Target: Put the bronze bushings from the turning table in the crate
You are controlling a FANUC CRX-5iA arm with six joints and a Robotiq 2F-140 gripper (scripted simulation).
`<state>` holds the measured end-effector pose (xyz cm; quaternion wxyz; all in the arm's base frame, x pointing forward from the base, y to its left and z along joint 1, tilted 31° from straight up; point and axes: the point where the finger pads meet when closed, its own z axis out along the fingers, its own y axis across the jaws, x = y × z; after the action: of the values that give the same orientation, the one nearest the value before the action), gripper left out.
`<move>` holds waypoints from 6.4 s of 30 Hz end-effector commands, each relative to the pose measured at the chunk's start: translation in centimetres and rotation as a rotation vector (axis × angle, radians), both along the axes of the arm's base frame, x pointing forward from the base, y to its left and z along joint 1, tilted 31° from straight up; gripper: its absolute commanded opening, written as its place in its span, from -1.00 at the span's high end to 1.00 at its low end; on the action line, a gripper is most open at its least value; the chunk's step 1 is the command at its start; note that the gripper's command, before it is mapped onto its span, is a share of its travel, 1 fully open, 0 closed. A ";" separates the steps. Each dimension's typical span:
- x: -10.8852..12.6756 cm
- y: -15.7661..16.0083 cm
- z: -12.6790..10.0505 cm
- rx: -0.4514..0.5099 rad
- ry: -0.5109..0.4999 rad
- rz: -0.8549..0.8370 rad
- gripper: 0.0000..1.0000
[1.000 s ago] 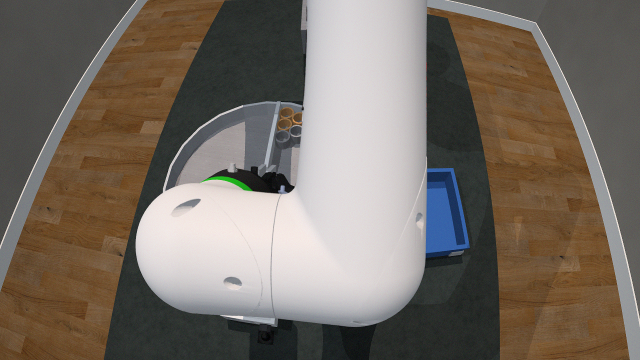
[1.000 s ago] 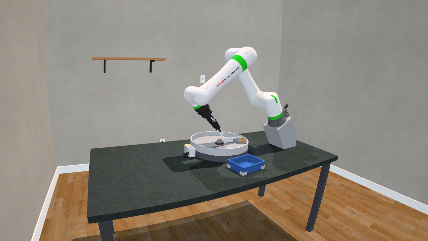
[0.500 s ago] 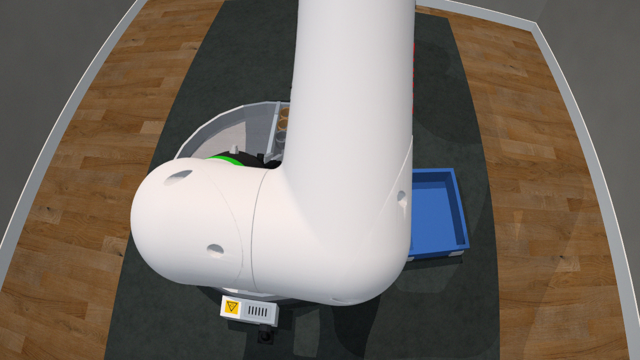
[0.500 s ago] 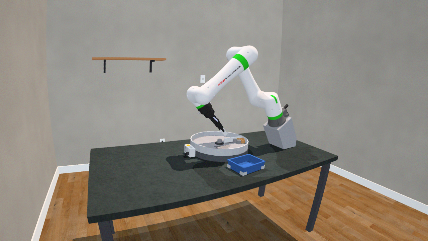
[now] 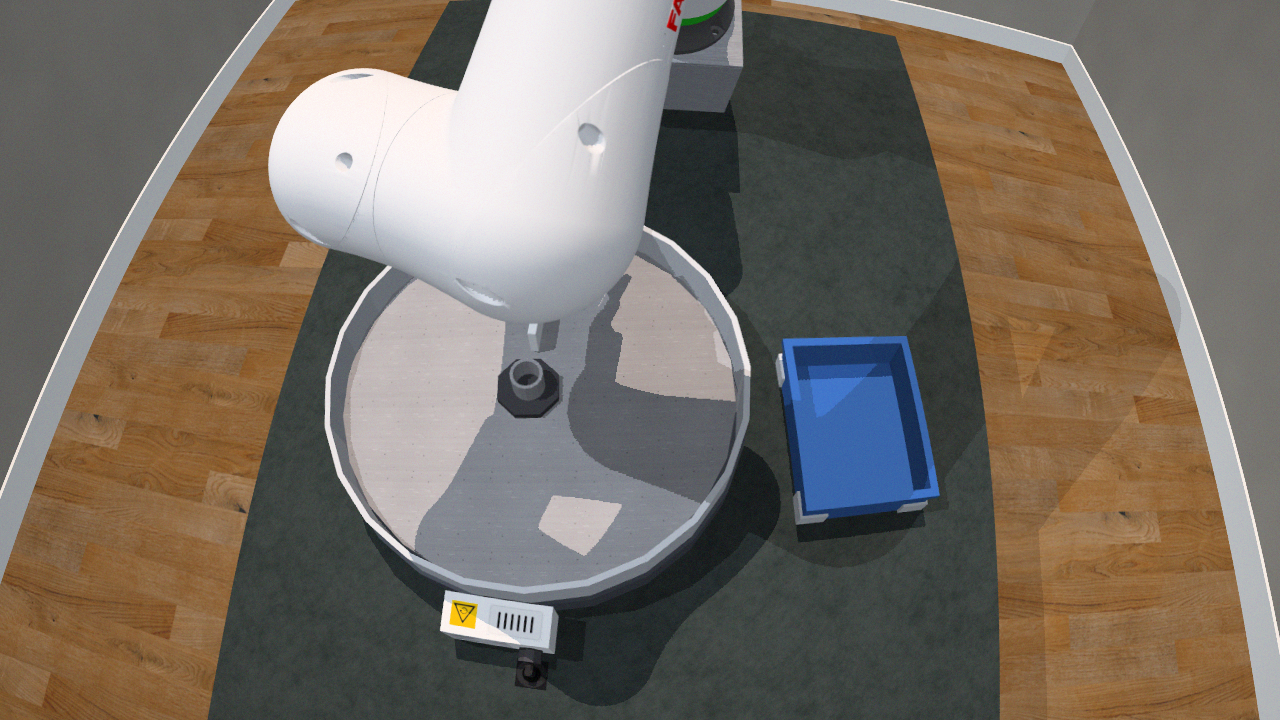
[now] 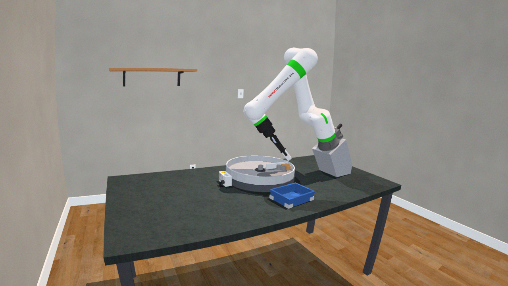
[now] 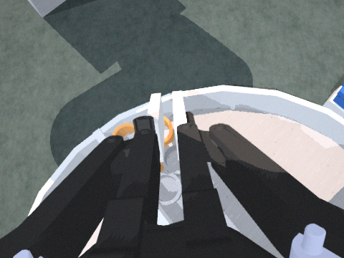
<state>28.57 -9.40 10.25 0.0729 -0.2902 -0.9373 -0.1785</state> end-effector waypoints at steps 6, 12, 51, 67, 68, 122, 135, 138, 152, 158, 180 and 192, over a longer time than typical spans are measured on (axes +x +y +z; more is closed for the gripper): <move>-0.6 0.1 -0.2 0.008 -0.009 -0.016 0.87; -0.6 0.1 -0.2 0.008 -0.009 -0.016 0.87; 0.6 0.0 -2.2 0.008 -0.009 -0.016 0.87; 0.6 0.0 -2.2 0.008 -0.009 -0.016 0.87; 0.6 0.0 -2.2 0.008 -0.009 -0.016 0.87; 1.2 -0.1 -3.3 0.008 -0.009 -0.016 0.87; 1.7 -0.1 -4.0 0.008 -0.009 -0.016 0.87; 1.8 -0.1 -4.2 0.008 -0.009 -0.016 0.87; 1.8 -0.1 -4.2 0.008 -0.009 -0.016 0.87; 1.8 -0.1 -4.2 0.008 -0.009 -0.016 0.87; 1.8 -0.1 -4.2 0.008 -0.009 -0.016 1.00; 1.8 -0.1 -4.2 0.008 -0.009 -0.016 1.00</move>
<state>30.40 -9.47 6.07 0.0685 -0.2963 -0.9345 -0.1851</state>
